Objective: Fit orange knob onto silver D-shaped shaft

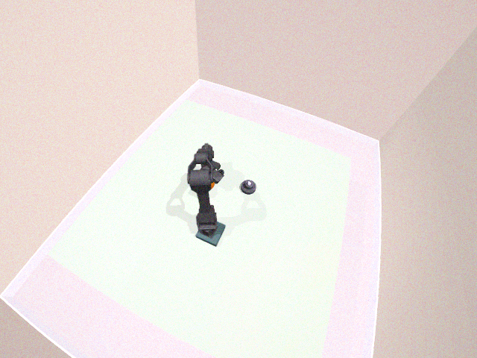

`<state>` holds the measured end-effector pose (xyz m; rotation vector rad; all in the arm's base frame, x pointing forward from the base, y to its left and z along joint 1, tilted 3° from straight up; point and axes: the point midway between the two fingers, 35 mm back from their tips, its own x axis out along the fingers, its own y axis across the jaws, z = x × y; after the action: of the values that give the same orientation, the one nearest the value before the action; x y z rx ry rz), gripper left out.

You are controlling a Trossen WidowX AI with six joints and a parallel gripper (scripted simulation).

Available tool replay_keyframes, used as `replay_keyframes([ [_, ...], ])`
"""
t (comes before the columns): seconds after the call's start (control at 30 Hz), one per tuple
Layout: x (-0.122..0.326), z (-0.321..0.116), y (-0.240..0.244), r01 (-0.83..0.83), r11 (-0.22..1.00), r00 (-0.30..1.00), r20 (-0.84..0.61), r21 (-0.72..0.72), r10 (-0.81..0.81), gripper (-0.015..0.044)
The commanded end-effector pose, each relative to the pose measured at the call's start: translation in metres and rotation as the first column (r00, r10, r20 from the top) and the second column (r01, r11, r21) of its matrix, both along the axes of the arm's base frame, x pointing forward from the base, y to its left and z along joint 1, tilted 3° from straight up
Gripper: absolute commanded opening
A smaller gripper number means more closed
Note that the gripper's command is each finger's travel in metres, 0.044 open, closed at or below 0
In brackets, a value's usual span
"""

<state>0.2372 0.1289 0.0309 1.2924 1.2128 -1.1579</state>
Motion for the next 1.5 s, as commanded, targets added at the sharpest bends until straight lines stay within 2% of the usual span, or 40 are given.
replay_keyframes([
  [0.0,0.000,0.000,0.000,0.003,1.000,1.000,0.000,0.001,-0.003,0.0240],
  [0.1,0.000,0.000,0.000,0.003,1.000,1.000,0.000,0.001,-0.003,0.0240],
  [0.4,0.000,0.000,0.000,0.003,1.000,1.000,0.000,0.001,-0.003,0.0180],
  [0.87,-0.001,0.015,-0.001,-0.003,1.000,1.000,0.000,0.001,0.003,0.0179],
  [1.1,-0.001,0.015,-0.001,-0.221,0.975,0.975,0.013,-0.011,0.221,0.0179],
  [1.33,-0.001,0.015,-0.001,-0.450,0.893,0.893,0.024,-0.027,0.450,0.0179],
  [1.47,-0.001,0.015,-0.001,-0.495,0.868,0.868,0.026,-0.031,0.496,0.0179],
])
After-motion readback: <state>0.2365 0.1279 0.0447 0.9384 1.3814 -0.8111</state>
